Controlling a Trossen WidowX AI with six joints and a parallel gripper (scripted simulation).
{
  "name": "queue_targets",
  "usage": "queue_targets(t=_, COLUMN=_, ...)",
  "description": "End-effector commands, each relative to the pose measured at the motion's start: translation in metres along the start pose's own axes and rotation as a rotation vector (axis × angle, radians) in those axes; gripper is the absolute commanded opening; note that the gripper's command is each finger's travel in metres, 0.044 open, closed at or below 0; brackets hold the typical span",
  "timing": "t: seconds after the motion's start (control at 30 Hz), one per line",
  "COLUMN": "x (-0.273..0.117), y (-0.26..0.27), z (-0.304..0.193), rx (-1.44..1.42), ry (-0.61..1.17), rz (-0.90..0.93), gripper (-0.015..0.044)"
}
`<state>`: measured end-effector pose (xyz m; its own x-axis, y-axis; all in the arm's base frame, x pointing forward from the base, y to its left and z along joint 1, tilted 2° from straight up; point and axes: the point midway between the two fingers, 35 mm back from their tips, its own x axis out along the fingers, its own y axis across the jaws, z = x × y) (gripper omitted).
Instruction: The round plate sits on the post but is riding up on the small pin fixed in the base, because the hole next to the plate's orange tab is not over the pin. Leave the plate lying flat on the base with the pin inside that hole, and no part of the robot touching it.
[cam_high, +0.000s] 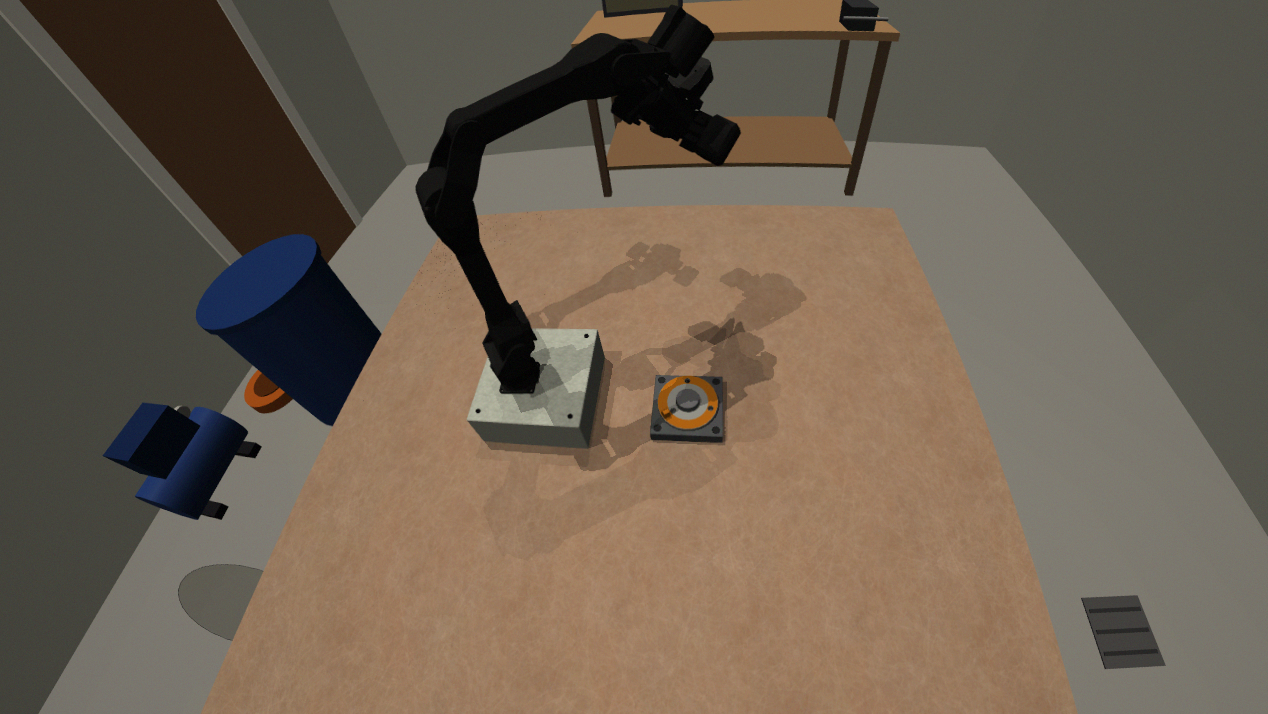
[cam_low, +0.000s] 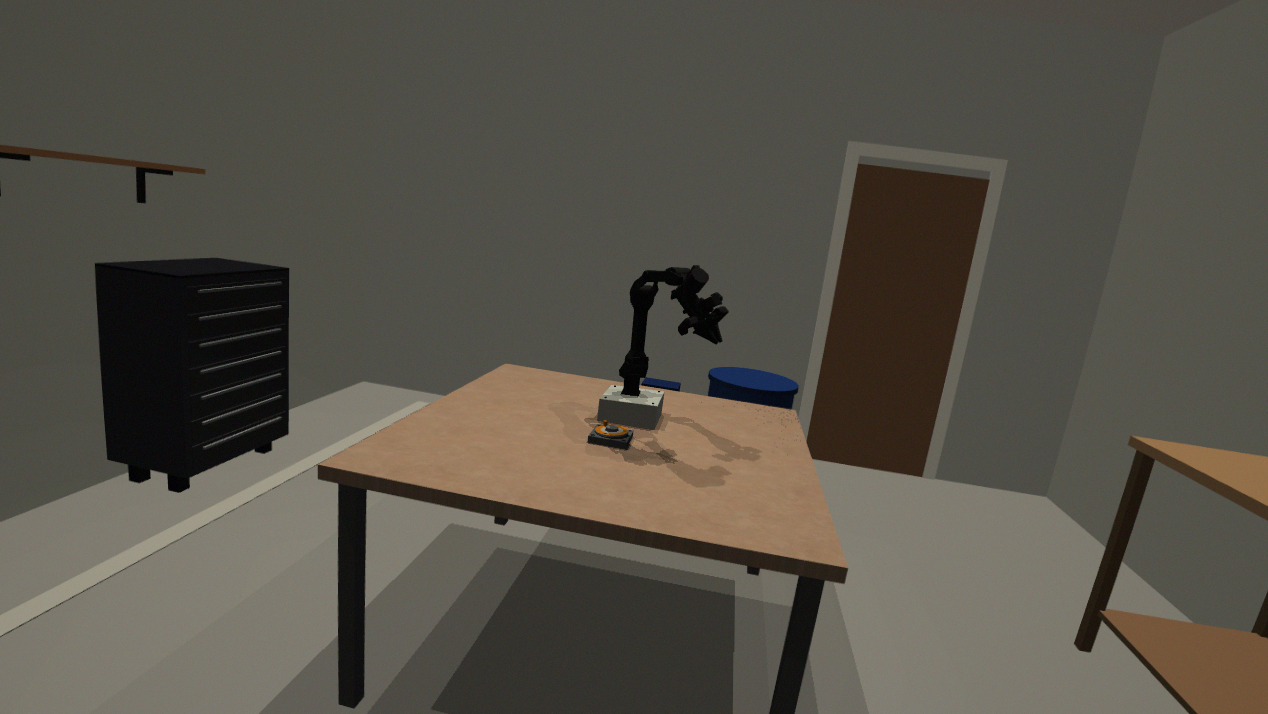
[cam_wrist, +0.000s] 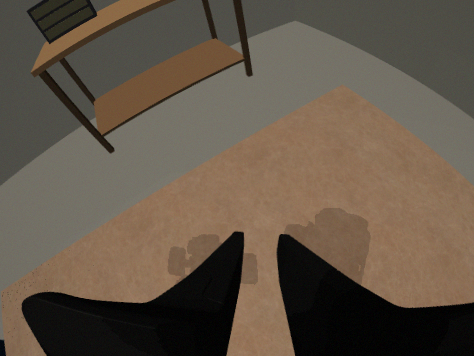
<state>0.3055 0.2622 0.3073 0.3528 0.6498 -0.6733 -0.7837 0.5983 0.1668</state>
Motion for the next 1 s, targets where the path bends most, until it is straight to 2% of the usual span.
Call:
queue_targets(t=0.0, x=0.011, y=-0.062, z=-0.041, rx=0.113, ry=0.096, rz=-0.135, gripper=0.0000)
queue_targets(t=0.07, x=0.013, y=-0.077, z=-0.053, rx=0.143, ry=0.120, rz=-0.165, gripper=0.0000)
queue_targets(t=0.13, x=0.013, y=-0.114, z=-0.087, rx=0.230, ry=0.190, rz=-0.247, gripper=0.0000)
queue_targets(t=0.33, x=0.005, y=-0.170, z=-0.157, rx=0.391, ry=0.318, rz=-0.377, gripper=0.0000)
queue_targets(t=0.43, x=-0.008, y=-0.200, z=-0.215, rx=0.522, ry=0.420, rz=-0.461, gripper=0.0000)
queue_targets(t=0.53, x=-0.022, y=-0.216, z=-0.267, rx=0.631, ry=0.510, rz=-0.517, gripper=0.0000)
queue_targets(t=0.6, x=-0.026, y=-0.217, z=-0.282, rx=0.661, ry=0.535, rz=-0.531, gripper=0.0000)
queue_targets(t=0.7, x=-0.044, y=-0.213, z=-0.342, rx=0.787, ry=0.639, rz=-0.574, gripper=0.0000)
queue_targets(t=0.97, x=-0.042, y=-0.212, z=-0.362, rx=0.817, ry=0.664, rz=-0.582, gripper=0.0000)
